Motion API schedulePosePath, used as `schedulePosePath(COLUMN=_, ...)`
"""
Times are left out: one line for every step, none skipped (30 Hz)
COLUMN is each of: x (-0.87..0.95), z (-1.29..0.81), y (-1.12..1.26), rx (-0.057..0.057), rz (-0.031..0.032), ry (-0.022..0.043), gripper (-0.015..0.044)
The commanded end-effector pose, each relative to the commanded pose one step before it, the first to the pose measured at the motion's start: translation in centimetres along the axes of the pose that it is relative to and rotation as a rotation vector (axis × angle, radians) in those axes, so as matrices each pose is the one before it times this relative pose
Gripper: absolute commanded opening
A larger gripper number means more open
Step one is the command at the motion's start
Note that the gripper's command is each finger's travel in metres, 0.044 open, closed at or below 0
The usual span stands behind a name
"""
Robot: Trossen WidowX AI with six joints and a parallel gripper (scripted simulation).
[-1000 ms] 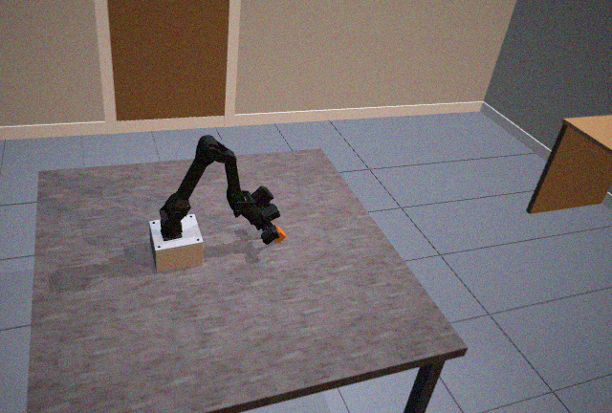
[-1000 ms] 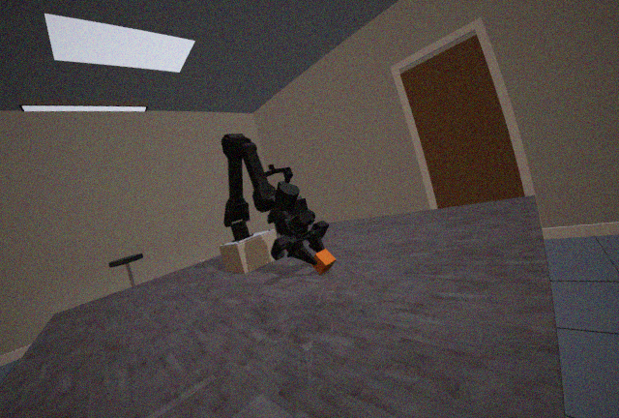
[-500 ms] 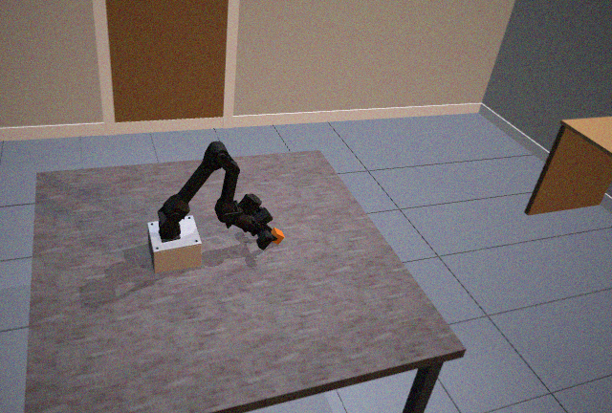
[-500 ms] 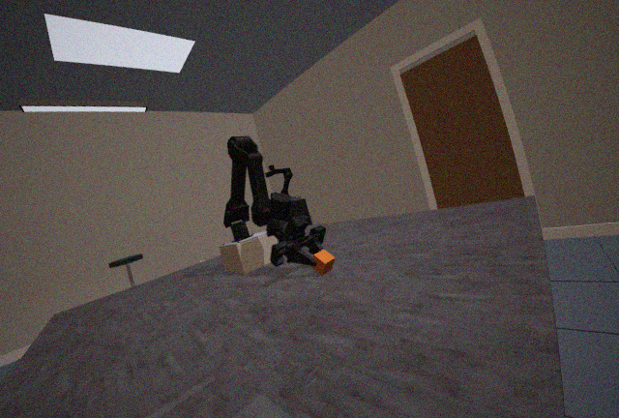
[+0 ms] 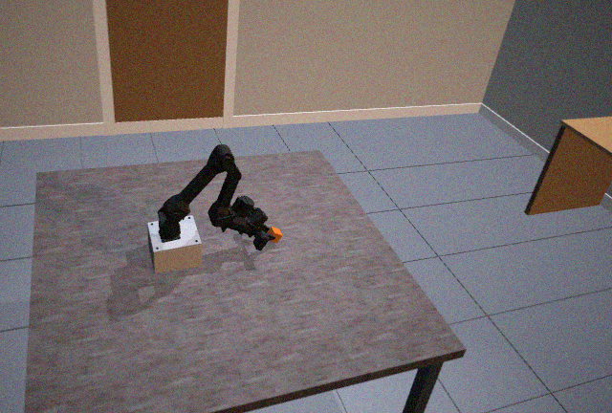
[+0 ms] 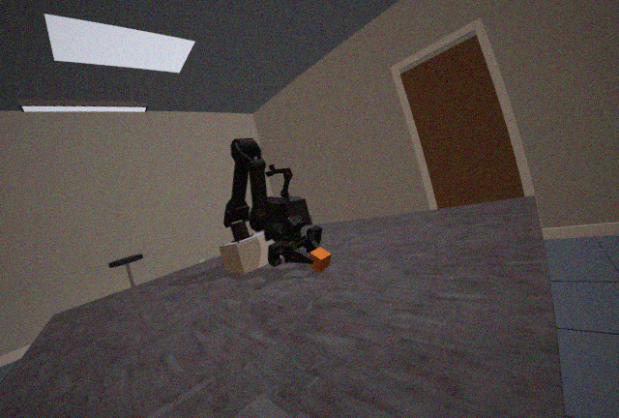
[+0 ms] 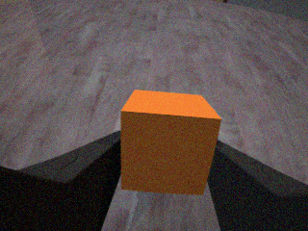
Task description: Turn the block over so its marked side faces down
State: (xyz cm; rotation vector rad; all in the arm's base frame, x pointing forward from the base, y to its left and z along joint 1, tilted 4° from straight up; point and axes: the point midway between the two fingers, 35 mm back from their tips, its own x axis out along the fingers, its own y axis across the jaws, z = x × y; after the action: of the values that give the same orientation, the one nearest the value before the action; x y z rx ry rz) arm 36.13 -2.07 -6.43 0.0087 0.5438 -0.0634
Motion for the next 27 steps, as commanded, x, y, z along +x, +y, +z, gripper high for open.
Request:
schedulePosePath(x=-0.047, z=0.004, y=-0.058, rx=-0.0031, rz=-0.00312, ry=-0.00557, gripper=0.0)
schedulePosePath(x=0.0, z=0.0, y=0.0, rx=0.0, rz=0.0, ry=0.0, gripper=0.0)
schedulePosePath(x=0.0, z=0.0, y=0.0, rx=0.0, rz=0.0, ry=0.0, gripper=0.0)
schedulePosePath(x=0.0, z=0.0, y=0.0, rx=0.0, rz=0.0, ry=0.0, gripper=0.0)
schedulePosePath(x=0.0, z=0.0, y=0.0, rx=0.0, rz=0.0, ry=0.0, gripper=0.0)
schedulePosePath(x=0.0, z=0.0, y=0.0, rx=0.0, rz=0.0, ry=0.0, gripper=0.0)
schedulePosePath(x=0.0, z=0.0, y=0.0, rx=0.0, rz=0.0, ry=0.0, gripper=0.0)
schedulePosePath(x=0.0, z=0.0, y=0.0, rx=0.0, rz=0.0, ry=0.0, gripper=0.0)
schedulePosePath(x=0.0, z=0.0, y=0.0, rx=0.0, rz=0.0, ry=0.0, gripper=0.0)
schedulePosePath(x=0.0, z=0.0, y=0.0, rx=0.0, rz=0.0, ry=0.0, gripper=0.0026)
schedulePosePath(x=0.0, z=0.0, y=0.0, rx=0.0, rz=0.0, ry=0.0, gripper=0.0053)
schedulePosePath(x=0.0, z=0.0, y=0.0, rx=0.0, rz=0.0, ry=0.0, gripper=0.0079)
schedulePosePath(x=0.0, z=0.0, y=0.0, rx=0.0, rz=0.0, ry=0.0, gripper=0.0105)
schedulePosePath(x=0.0, z=0.0, y=0.0, rx=0.0, rz=0.0, ry=0.0, gripper=0.0131)
schedulePosePath(x=0.0, z=0.0, y=0.0, rx=0.0, rz=0.0, ry=0.0, gripper=0.0157)
schedulePosePath(x=0.0, z=0.0, y=0.0, rx=0.0, rz=0.0, ry=0.0, gripper=0.0184)
schedulePosePath(x=0.0, z=0.0, y=0.0, rx=0.0, rz=0.0, ry=0.0, gripper=0.021)
schedulePosePath(x=0.0, z=0.0, y=0.0, rx=0.0, rz=0.0, ry=0.0, gripper=0.0236)
schedulePosePath(x=0.0, z=0.0, y=0.0, rx=0.0, rz=0.0, ry=0.0, gripper=0.0263)
schedulePosePath(x=0.0, z=0.0, y=0.0, rx=0.0, rz=0.0, ry=0.0, gripper=0.0289)
schedulePosePath(x=0.0, z=0.0, y=0.0, rx=0.0, rz=0.0, ry=0.0, gripper=0.0315)
schedulePosePath(x=0.0, z=0.0, y=0.0, rx=0.0, rz=0.0, ry=0.0, gripper=0.0341)
schedulePosePath(x=0.0, z=0.0, y=0.0, rx=0.0, rz=0.0, ry=0.0, gripper=0.0368)
schedulePosePath(x=0.0, z=0.0, y=0.0, rx=0.0, rz=0.0, ry=0.0, gripper=0.0394)
schedulePosePath(x=0.0, z=0.0, y=0.0, rx=0.0, rz=0.0, ry=0.0, gripper=0.042)
schedulePosePath(x=0.0, z=0.0, y=0.0, rx=0.0, rz=0.0, ry=0.0, gripper=0.044)
schedulePosePath(x=0.0, z=0.0, y=0.0, rx=0.0, rz=0.0, ry=0.0, gripper=0.044)
